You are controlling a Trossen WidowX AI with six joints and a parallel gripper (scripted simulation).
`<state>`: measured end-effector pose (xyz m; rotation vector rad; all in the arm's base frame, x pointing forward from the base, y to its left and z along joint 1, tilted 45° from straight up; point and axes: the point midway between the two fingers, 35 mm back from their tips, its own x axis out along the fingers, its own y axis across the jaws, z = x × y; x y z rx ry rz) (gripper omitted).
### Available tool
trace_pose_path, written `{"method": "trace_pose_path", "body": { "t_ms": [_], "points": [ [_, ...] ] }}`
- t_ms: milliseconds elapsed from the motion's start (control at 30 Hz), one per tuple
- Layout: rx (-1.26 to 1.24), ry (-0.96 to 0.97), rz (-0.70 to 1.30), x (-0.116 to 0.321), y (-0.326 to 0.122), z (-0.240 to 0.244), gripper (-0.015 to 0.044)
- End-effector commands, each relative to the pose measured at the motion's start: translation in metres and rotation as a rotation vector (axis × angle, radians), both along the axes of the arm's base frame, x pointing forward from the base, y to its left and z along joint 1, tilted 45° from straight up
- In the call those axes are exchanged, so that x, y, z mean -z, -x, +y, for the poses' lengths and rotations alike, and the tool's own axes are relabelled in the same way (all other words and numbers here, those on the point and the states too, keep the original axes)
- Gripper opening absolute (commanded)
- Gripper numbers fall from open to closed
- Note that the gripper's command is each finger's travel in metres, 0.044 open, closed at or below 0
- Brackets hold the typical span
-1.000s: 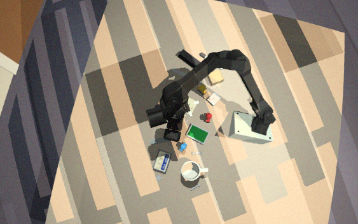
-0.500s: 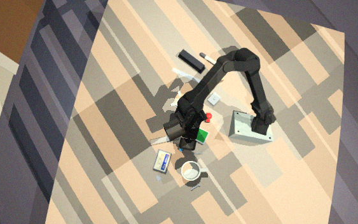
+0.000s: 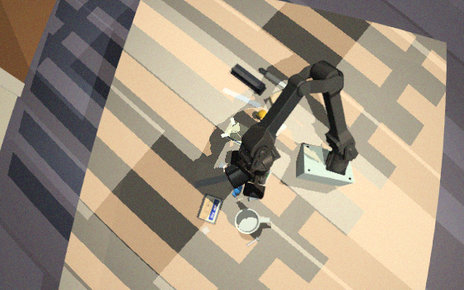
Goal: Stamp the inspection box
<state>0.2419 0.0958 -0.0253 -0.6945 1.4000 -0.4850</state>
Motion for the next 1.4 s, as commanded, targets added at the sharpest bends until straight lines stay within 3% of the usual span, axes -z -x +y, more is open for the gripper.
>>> {"method": "trace_pose_path", "body": {
  "t_ms": [0, 1367],
  "points": [
    [0.004, -0.001, 0.002, 0.002, 0.001, -0.002, 0.0000],
    [0.005, -0.002, 0.001, 0.022, -0.003, -0.021, 0.0000]
  ]
}}
